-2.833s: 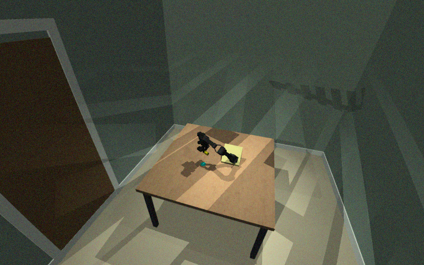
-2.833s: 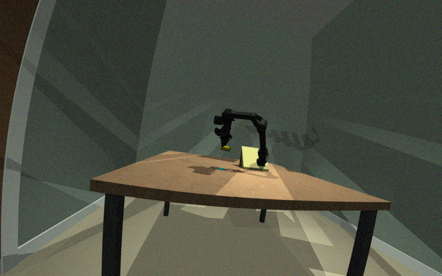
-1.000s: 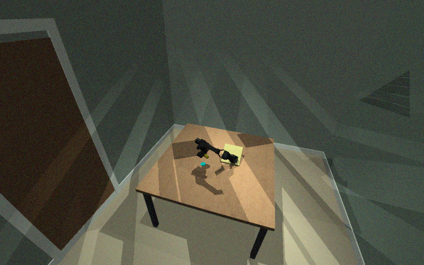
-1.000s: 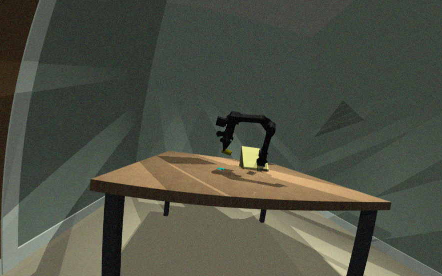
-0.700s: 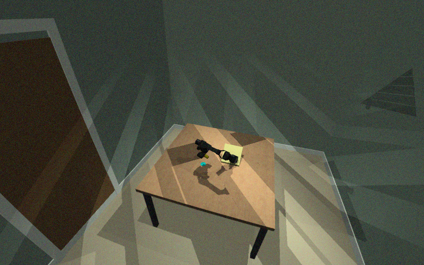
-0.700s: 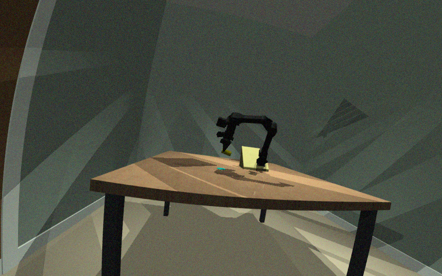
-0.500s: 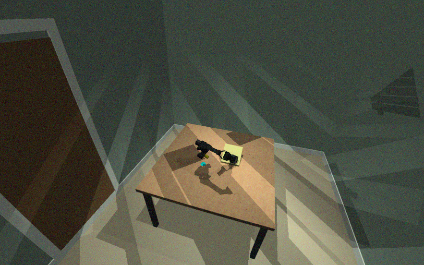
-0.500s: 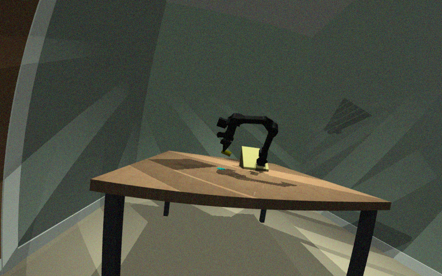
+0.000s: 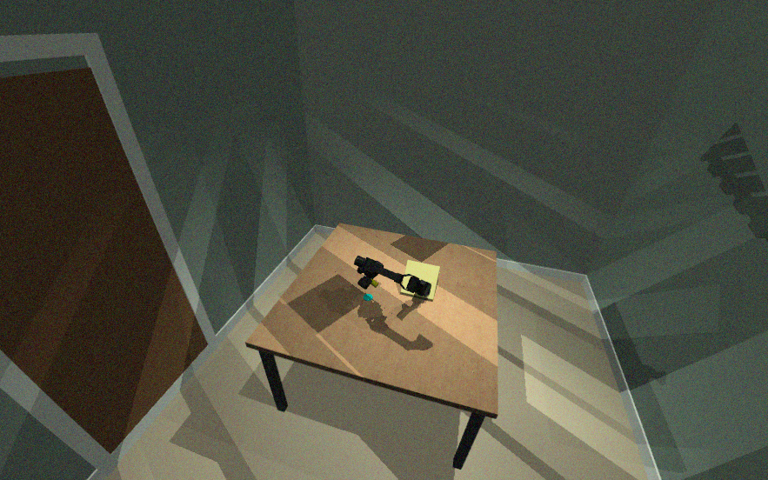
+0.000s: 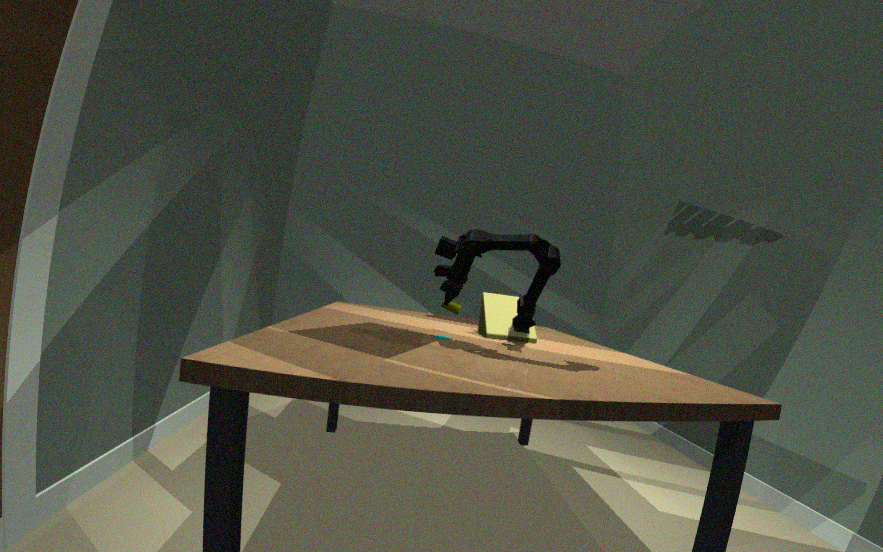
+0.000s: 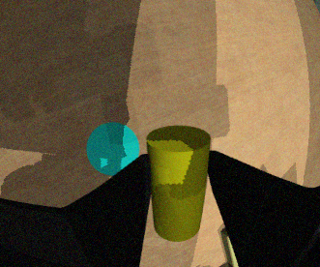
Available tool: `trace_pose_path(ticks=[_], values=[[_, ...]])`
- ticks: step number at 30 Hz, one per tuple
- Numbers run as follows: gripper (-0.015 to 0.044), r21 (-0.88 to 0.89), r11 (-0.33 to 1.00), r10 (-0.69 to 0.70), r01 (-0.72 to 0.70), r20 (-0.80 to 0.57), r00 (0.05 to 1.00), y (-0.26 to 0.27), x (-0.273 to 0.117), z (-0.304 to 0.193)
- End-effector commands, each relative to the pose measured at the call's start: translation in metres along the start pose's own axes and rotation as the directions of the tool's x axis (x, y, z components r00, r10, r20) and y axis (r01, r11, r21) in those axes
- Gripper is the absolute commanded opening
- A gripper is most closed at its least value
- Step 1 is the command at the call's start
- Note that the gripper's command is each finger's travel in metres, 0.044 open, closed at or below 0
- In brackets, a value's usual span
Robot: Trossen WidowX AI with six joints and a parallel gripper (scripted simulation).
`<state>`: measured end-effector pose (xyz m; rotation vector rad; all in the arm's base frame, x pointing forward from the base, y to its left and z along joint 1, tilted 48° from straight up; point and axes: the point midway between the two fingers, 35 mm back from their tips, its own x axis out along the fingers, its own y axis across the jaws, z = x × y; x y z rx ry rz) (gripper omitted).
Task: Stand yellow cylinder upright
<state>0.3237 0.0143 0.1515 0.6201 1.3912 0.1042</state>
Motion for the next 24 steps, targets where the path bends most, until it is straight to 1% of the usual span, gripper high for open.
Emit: trace_pose_path(ticks=[1, 24], values=[[0.0105, 0.000, 1.000, -0.015, 0.015, 0.013, 1.000, 0.0001, 0.0025, -0.0016], [0.0105, -0.001, 0.997, -0.080, 0.081, 0.138, 0.987, -0.0003, 0.0076, -0.0012]])
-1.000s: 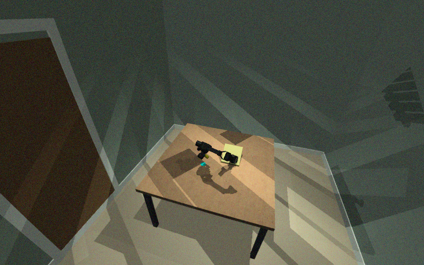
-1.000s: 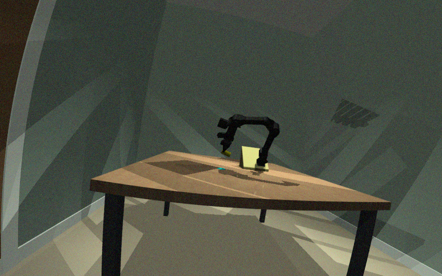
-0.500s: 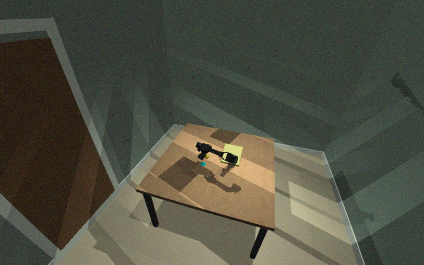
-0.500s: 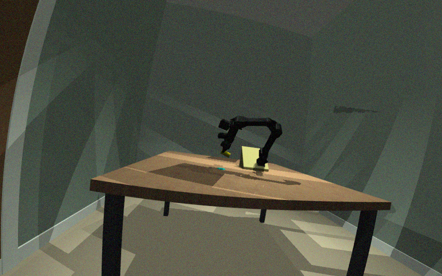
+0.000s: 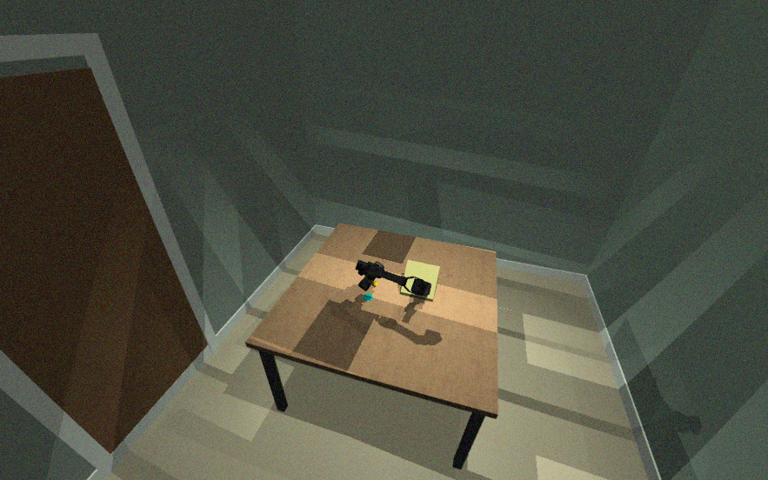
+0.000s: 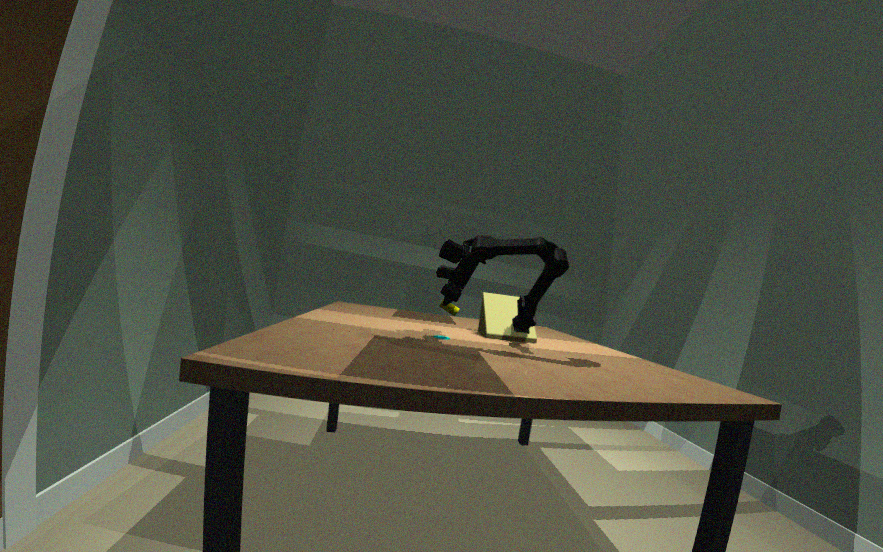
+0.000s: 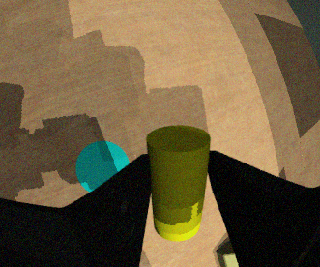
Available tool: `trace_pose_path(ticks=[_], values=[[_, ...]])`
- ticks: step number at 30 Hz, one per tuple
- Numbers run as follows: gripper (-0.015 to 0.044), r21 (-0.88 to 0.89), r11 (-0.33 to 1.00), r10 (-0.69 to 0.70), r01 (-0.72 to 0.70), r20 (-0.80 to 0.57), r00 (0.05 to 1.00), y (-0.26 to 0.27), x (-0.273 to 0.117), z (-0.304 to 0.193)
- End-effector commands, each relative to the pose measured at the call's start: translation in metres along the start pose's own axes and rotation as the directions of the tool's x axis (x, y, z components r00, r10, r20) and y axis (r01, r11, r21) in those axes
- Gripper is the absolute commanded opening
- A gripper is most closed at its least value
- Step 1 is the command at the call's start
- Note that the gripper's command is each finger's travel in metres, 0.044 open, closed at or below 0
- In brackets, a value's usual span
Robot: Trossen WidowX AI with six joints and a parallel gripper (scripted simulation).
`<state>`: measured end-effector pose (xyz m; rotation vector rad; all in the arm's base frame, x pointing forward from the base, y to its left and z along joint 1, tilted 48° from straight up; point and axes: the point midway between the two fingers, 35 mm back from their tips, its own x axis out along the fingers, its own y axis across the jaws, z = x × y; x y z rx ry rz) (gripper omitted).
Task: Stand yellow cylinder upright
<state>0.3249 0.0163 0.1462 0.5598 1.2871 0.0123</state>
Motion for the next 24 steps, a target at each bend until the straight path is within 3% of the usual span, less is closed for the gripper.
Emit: trace_pose_path(ticks=[1, 24], values=[[0.0105, 0.002, 1.000, -0.011, 0.011, 0.016, 1.000, 0.0003, 0.0018, -0.0016], [0.0105, 0.014, 0.998, -0.054, 0.053, 0.154, 0.987, 0.0015, 0.0037, -0.0007]])
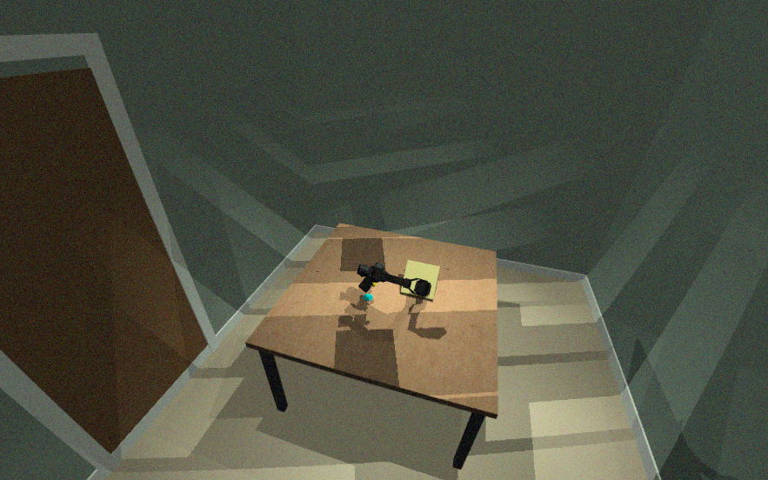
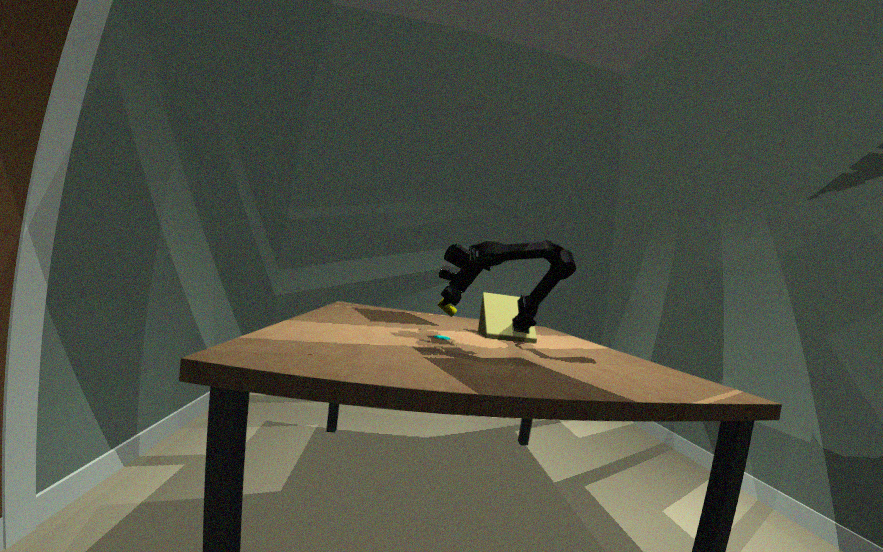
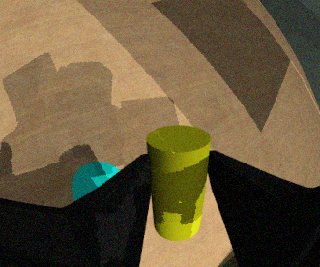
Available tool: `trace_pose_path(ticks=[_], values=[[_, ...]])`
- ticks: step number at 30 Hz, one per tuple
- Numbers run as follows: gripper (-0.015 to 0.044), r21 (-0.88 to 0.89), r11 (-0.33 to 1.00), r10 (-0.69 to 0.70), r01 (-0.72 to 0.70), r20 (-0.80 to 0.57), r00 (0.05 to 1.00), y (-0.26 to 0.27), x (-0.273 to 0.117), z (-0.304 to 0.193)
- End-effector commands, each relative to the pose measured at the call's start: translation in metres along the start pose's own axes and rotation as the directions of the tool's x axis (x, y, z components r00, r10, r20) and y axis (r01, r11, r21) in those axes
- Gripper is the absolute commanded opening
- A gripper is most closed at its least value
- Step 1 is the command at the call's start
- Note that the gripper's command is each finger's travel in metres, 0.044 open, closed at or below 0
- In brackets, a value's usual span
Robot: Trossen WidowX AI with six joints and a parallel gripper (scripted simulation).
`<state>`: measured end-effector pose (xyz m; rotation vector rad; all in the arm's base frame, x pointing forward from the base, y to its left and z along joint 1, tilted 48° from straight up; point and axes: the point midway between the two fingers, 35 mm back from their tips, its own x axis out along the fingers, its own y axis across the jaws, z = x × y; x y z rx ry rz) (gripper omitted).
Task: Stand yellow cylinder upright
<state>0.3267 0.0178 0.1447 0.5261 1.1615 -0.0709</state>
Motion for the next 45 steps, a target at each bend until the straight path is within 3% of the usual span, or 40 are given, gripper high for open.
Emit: trace_pose_path(ticks=[1, 45], values=[[0.0105, 0.004, 1.000, -0.007, 0.007, 0.019, 1.000, 0.0004, 0.0011, -0.0016], [0.0105, 0.069, 0.998, -0.032, 0.012, 0.299, 0.954, 0.0051, -0.0041, 0.0005]])
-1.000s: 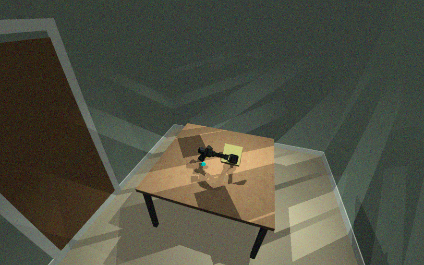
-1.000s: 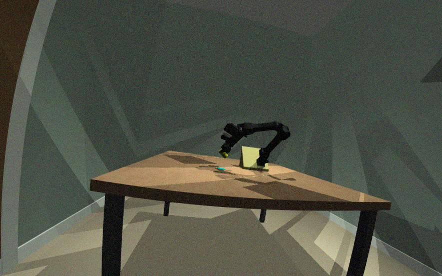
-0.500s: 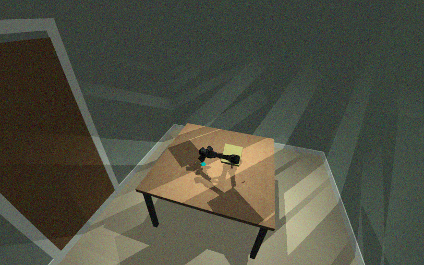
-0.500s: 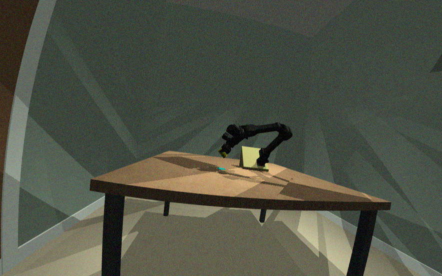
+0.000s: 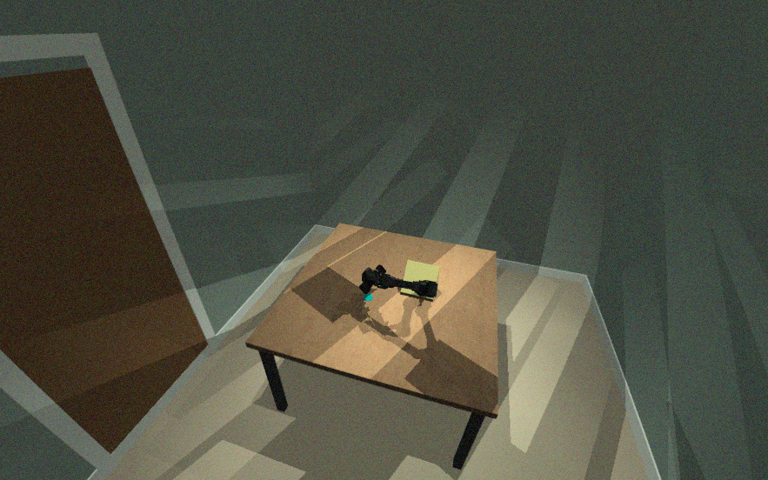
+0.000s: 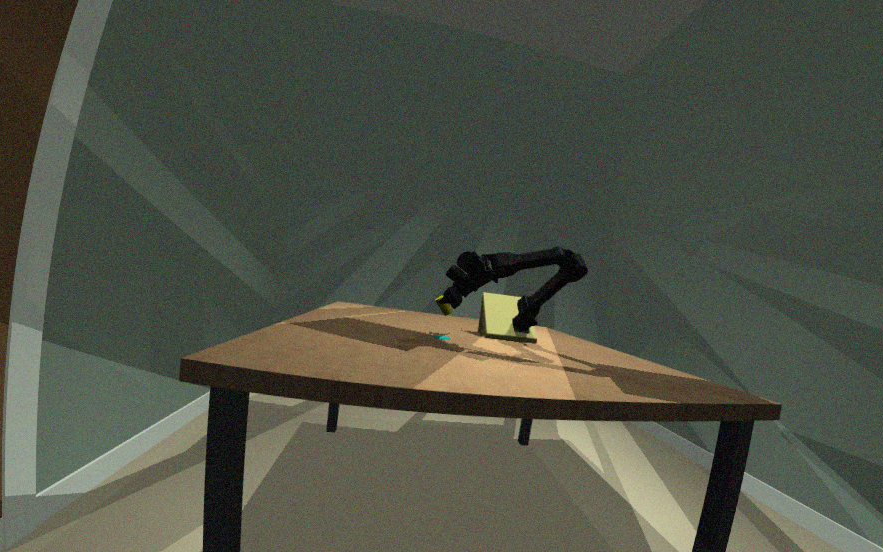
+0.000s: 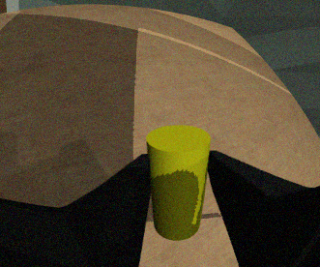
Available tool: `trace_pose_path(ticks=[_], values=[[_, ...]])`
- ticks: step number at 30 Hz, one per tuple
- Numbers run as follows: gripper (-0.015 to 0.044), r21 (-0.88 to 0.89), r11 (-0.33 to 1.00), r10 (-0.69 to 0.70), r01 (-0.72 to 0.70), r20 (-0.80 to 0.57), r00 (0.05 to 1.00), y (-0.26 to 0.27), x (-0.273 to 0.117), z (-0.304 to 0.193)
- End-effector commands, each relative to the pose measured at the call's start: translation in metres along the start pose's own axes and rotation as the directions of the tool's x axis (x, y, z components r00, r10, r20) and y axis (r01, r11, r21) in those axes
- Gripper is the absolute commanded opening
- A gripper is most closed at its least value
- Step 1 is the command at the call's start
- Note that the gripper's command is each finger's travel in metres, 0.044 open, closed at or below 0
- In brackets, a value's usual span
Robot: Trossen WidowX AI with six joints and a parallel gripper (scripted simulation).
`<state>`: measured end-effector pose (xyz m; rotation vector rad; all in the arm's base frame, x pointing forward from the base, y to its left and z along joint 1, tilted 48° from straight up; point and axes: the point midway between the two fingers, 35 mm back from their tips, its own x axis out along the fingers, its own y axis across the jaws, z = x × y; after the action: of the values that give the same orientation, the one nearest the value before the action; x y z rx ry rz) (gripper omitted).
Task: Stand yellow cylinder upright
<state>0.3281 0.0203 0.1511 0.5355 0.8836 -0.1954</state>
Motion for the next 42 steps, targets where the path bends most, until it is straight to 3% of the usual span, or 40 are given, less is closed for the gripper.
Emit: trace_pose_path(ticks=[1, 42], values=[[0.0105, 0.010, 1.000, 0.000, 0.000, 0.021, 1.000, 0.000, 0.000, -0.002], [0.0105, 0.122, 0.990, 0.037, -0.074, 0.285, 0.958, 0.004, -0.015, 0.001]])
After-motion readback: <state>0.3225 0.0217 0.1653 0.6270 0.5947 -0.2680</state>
